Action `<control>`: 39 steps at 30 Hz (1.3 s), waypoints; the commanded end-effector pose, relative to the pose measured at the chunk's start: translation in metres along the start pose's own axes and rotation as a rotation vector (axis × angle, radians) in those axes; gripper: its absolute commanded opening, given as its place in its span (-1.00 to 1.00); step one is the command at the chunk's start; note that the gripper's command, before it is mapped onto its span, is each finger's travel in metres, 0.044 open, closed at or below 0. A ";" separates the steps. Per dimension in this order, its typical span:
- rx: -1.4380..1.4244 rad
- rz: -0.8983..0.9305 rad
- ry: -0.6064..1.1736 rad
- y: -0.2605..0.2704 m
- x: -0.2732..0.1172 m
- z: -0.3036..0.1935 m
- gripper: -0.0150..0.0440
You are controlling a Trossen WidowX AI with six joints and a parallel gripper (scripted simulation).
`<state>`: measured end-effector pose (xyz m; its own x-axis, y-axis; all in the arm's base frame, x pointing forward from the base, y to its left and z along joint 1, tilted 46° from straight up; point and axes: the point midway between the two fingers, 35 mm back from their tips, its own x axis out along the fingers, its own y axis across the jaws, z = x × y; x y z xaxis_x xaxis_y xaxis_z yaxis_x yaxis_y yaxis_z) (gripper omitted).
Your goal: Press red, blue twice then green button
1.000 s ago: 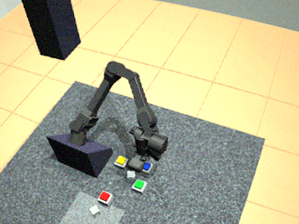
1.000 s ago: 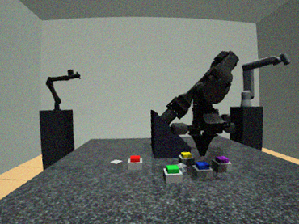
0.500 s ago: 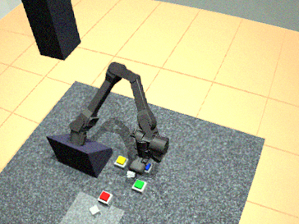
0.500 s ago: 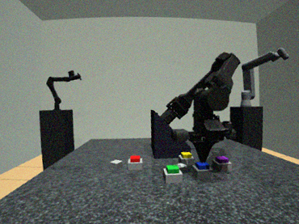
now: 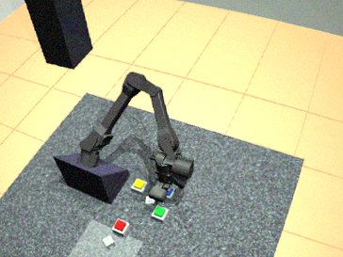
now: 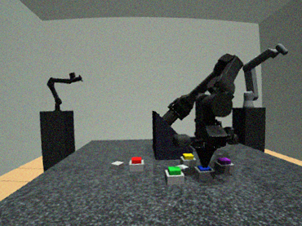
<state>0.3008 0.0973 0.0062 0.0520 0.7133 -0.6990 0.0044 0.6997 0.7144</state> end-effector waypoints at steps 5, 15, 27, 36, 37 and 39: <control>0.009 0.005 0.006 0.000 0.002 -0.002 -0.42; 0.008 0.003 0.006 0.000 -0.033 -0.001 -0.42; 0.009 0.000 0.006 -0.001 -0.095 -0.001 -0.42; 0.008 -0.005 0.005 -0.094 -0.095 0.012 -0.42; 0.007 -0.004 0.005 -0.097 -0.095 0.012 -0.42; 0.007 -0.004 0.005 -0.097 -0.095 0.012 -0.42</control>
<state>0.3062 -0.0300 0.0135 0.0490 0.7123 -0.7002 0.0307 0.6996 0.7138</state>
